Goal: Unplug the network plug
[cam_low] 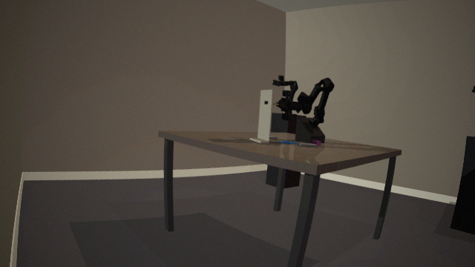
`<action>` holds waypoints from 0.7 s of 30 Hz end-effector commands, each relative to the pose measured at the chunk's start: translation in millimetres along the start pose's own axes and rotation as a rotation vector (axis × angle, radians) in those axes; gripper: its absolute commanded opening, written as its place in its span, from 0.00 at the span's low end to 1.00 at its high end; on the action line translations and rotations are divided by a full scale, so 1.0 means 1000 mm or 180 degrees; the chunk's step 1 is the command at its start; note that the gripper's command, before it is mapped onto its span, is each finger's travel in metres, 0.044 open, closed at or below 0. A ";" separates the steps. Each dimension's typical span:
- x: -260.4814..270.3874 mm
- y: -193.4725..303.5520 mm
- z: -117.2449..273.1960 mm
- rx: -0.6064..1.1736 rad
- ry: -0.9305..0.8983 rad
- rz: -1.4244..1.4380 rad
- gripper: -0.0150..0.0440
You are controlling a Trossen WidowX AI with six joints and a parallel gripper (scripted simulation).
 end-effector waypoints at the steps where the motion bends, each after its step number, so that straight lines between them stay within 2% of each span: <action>1: 0.000 0.001 0.003 -0.0017 0.0000 0.0009 0.25; 21: 0.000 0.006 0.015 -0.0019 0.0003 0.0008 0.25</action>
Point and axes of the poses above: the point midway between the two fingers, 35 mm back from their tips, its own z axis back along the fingers, its own x axis across the jaws, y = z × x, the point moved 6 cm from there along z, back along the fingers, and after that the axes turned 8 degrees about z, right-handed, at the moved point
